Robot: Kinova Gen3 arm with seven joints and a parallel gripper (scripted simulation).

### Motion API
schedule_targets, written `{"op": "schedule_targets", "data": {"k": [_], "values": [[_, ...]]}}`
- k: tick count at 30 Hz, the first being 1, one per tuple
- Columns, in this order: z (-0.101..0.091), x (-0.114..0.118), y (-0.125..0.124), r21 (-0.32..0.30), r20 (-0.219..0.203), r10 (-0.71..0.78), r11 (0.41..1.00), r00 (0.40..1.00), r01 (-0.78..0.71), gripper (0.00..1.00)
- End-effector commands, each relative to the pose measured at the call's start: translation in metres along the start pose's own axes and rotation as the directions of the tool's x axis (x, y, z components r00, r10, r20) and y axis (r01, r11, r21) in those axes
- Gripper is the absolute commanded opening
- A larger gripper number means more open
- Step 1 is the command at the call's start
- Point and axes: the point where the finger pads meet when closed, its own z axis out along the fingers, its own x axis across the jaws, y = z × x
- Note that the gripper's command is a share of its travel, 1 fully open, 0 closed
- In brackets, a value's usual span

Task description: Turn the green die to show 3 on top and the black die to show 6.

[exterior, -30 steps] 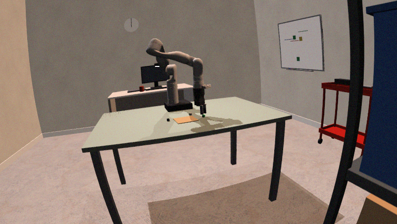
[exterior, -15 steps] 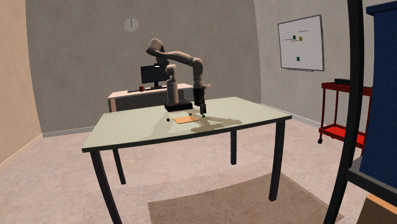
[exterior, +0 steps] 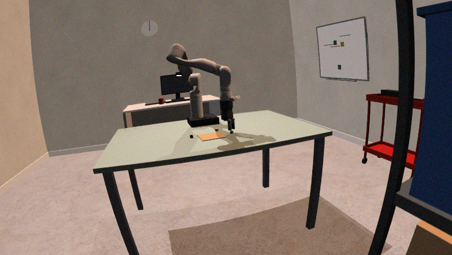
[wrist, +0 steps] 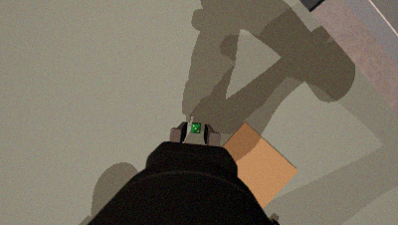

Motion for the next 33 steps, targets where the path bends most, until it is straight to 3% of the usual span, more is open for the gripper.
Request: {"op": "schedule_targets", "data": {"k": [1, 33], "values": [[-0.0007, 0.0002, -0.0005, 0.001, -0.001, 0.0, 1.0, 1.0, 0.0, 0.64], [-0.0007, 0.0004, -0.001, 0.001, -0.001, 0.0, 1.0, 1.0, 0.0, 0.64]]}}
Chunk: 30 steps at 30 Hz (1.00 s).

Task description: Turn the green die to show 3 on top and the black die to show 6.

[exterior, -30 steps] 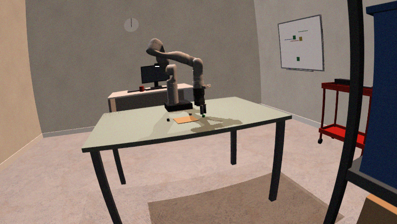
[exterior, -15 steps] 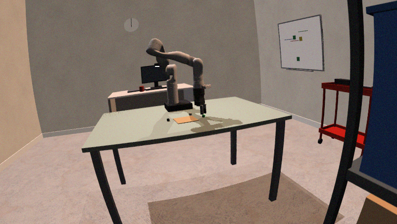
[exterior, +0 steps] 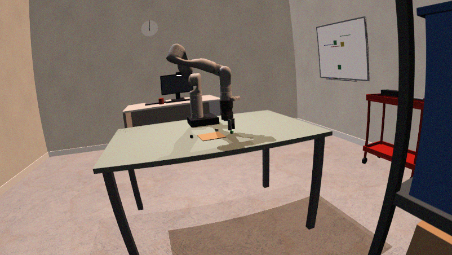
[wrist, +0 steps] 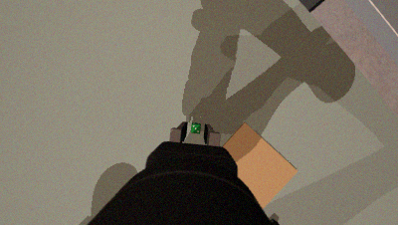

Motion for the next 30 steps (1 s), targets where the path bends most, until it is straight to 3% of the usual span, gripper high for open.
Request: {"op": "schedule_targets", "data": {"k": [1, 30], "values": [[-0.0007, 0.0002, -0.0005, 0.001, -0.001, 0.0, 1.0, 1.0, 0.0, 0.64], [0.0051, 0.0002, -0.0005, 0.001, -0.001, 0.0, 1.0, 1.0, 0.0, 0.64]]}}
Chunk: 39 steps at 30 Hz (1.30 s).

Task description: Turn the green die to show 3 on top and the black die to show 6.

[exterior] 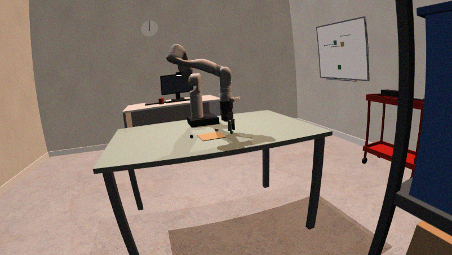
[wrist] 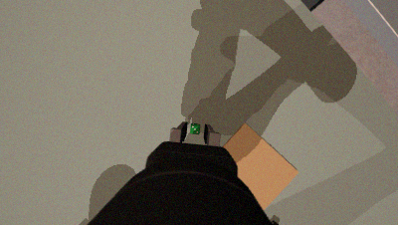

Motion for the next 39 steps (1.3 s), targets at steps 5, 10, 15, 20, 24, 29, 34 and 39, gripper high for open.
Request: {"op": "schedule_targets", "data": {"k": [5, 10, 15, 20, 24, 29, 34, 39], "values": [[0.008, -0.001, 0.0, -0.001, 0.001, -0.001, 1.0, 1.0, 0.001, 0.64], [0.014, -0.001, 0.0, -0.001, 0.001, -0.001, 1.0, 1.0, 0.001, 0.64], [0.017, -0.001, 0.0, -0.001, 0.001, -0.001, 1.0, 1.0, 0.001, 0.64], [0.018, -0.001, 0.0, -0.001, 0.001, -0.001, 1.0, 1.0, 0.001, 0.64], [0.018, -0.001, 0.0, -0.001, 0.001, -0.001, 1.0, 1.0, 0.001, 0.64], [0.018, -0.001, 0.0, -0.001, 0.001, -0.001, 1.0, 1.0, 0.001, 0.64], [0.018, -0.001, 0.0, -0.001, 0.001, -0.001, 1.0, 1.0, 0.001, 0.64], [0.018, -0.001, 0.0, -0.001, 0.001, -0.001, 1.0, 1.0, 0.001, 0.64]]}}
